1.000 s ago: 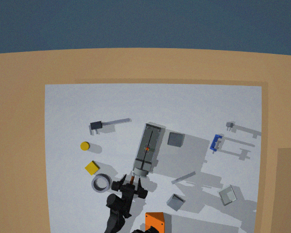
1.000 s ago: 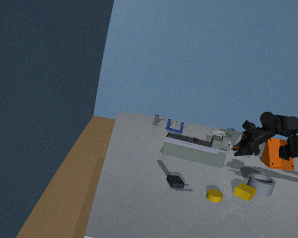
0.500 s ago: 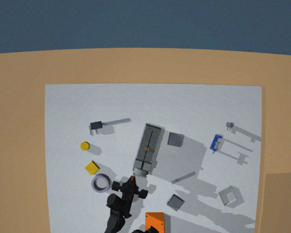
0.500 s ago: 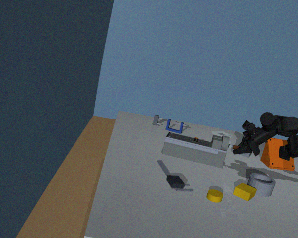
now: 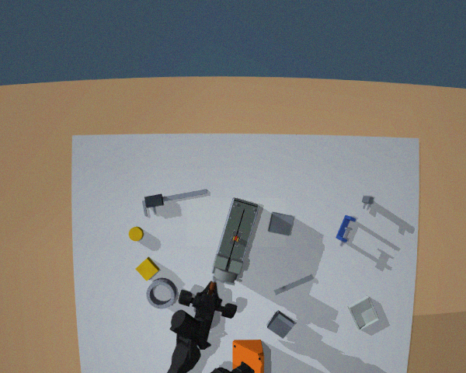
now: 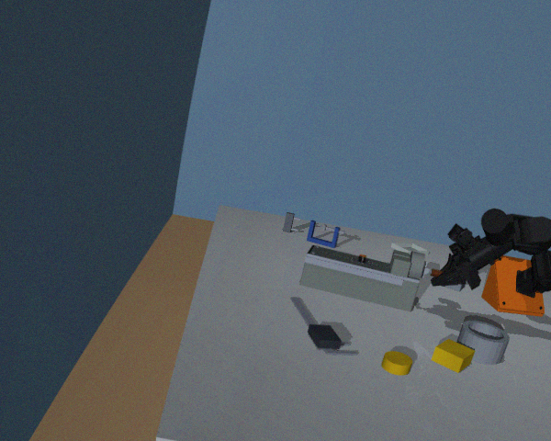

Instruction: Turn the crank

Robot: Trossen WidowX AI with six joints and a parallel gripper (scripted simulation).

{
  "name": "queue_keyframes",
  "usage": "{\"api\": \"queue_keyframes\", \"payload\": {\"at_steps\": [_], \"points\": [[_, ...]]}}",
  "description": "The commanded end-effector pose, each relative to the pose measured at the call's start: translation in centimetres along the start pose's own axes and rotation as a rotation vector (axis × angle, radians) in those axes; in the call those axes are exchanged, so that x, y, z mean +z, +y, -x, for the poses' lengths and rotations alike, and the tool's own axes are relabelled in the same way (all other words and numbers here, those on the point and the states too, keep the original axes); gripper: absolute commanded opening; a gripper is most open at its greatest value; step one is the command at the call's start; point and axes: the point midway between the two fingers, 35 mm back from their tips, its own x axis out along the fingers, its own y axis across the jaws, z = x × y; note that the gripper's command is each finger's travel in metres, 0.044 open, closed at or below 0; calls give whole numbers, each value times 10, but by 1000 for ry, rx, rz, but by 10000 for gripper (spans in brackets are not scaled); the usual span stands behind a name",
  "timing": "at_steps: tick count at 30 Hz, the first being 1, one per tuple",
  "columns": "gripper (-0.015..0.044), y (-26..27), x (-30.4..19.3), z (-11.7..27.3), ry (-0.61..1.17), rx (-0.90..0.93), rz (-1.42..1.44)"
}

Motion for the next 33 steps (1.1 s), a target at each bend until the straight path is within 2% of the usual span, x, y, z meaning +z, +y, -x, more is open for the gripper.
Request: {"api": "queue_keyframes", "payload": {"at_steps": [1,33], "points": [[0,1,-3,-3,1,3,1],[0,-4,-16,-17,1,3,1]]}}
